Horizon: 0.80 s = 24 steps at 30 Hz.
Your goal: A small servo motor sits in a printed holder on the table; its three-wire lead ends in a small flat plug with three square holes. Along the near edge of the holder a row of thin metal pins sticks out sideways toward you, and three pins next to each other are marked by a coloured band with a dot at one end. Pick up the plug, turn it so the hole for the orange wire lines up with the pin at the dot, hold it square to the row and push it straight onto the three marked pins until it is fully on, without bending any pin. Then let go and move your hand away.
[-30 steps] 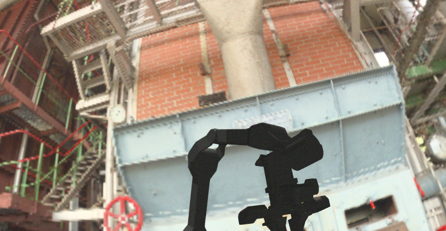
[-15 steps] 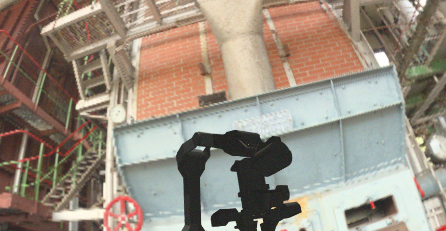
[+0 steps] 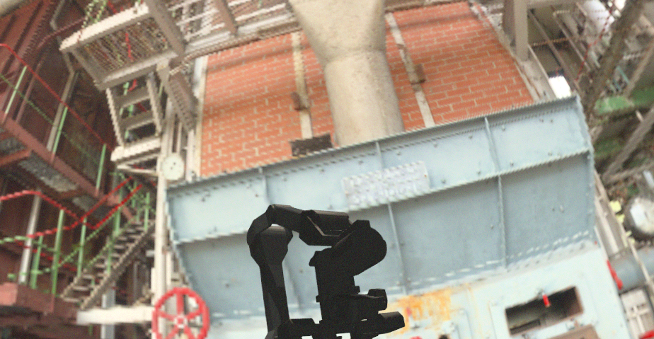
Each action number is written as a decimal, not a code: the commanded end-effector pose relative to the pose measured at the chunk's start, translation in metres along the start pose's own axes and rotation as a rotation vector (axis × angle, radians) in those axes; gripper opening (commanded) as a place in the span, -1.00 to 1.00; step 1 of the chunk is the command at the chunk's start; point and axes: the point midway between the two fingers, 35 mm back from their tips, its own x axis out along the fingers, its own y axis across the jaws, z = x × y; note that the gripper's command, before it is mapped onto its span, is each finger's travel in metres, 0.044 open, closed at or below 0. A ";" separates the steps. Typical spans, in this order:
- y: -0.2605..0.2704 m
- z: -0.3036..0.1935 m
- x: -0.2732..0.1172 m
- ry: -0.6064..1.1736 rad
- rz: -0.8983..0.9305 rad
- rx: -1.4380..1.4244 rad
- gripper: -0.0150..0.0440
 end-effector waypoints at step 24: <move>-0.009 -0.003 0.044 -0.006 -0.003 -0.026 -0.49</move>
